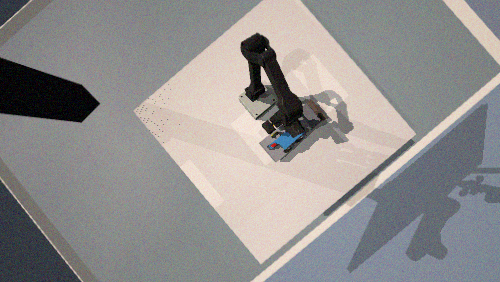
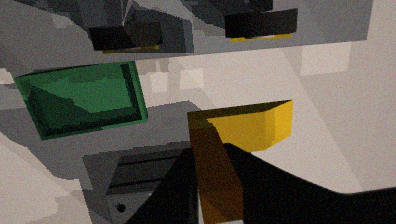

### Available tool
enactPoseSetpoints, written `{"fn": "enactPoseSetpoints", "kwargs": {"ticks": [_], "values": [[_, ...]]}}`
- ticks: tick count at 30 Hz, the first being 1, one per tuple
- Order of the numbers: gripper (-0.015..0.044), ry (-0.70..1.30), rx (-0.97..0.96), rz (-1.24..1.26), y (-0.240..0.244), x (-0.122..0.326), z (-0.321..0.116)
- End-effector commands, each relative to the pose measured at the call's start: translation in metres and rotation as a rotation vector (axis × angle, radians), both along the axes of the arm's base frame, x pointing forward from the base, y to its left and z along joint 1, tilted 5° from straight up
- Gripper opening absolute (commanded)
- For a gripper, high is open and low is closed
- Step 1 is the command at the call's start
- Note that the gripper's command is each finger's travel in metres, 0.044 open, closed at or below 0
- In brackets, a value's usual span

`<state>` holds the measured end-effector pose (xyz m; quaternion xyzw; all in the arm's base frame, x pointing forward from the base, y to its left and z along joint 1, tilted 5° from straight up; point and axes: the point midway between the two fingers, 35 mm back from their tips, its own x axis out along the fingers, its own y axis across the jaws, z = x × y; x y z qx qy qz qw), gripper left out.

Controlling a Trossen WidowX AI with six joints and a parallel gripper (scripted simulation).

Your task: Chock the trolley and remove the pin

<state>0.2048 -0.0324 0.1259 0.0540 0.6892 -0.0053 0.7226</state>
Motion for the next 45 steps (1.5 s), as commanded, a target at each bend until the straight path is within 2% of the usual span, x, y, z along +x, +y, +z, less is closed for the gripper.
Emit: {"fn": "enactPoseSetpoints", "kwargs": {"ticks": [1, 36, 45], "values": [[0.0, -0.003, 0.003, -0.001, 0.012, 0.004, 0.0], [0.0, -0.006, 0.016, -0.001, 0.144, 0.038, 0.003], [0.0, 0.004, -0.099, -0.007, 0.149, 0.039, 0.003]]}}
